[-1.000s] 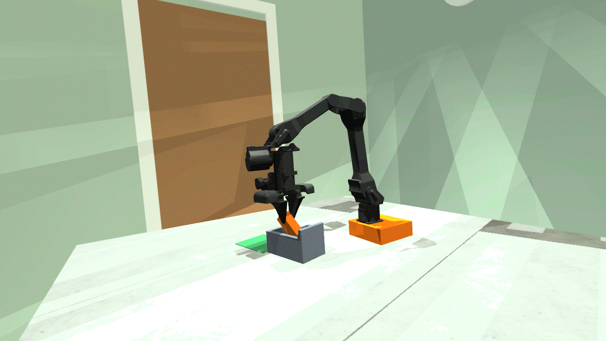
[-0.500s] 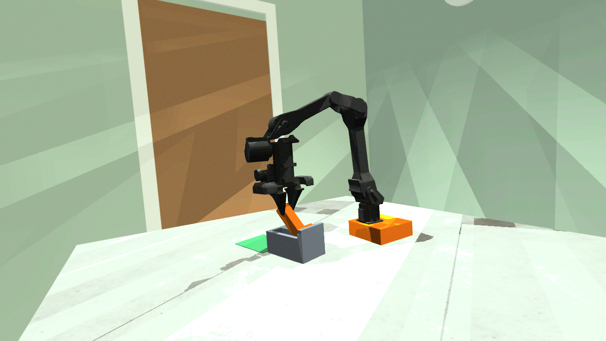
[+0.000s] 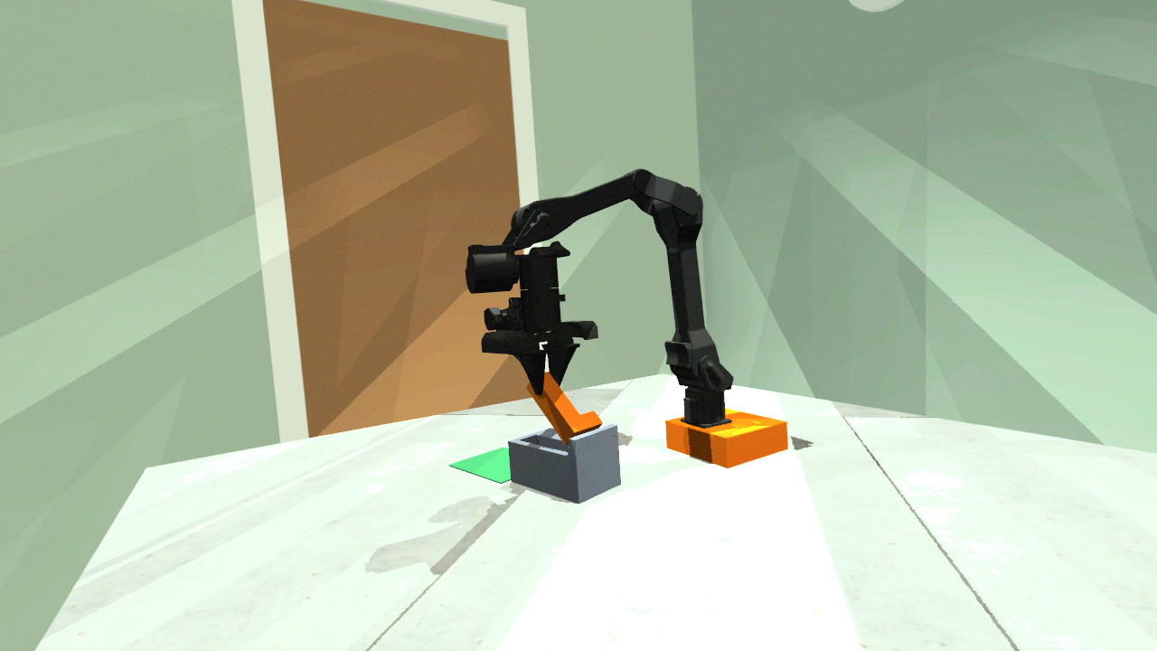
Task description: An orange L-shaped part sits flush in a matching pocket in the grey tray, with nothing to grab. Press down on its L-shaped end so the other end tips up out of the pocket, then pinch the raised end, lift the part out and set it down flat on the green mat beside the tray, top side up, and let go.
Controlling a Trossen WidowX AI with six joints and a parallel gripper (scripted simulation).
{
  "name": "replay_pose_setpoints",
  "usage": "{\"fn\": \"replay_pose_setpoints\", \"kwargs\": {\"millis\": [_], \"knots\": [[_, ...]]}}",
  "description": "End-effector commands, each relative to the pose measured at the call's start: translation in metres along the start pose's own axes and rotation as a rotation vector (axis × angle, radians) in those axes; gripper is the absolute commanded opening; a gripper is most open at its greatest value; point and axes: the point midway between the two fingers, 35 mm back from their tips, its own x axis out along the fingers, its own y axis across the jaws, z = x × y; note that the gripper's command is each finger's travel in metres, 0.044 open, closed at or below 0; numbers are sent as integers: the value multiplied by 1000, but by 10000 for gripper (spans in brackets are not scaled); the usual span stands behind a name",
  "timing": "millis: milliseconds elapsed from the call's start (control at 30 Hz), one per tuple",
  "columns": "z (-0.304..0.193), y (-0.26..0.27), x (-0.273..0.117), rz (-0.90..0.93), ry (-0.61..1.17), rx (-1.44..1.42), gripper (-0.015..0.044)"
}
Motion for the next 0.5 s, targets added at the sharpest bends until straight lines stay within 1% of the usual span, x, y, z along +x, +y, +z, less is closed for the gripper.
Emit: {"fn": "replay_pose_setpoints", "kwargs": {"millis": [0,467], "knots": [[0,1,-8,4,2,2,0],[0,0,-18,4,2,2,0]]}}
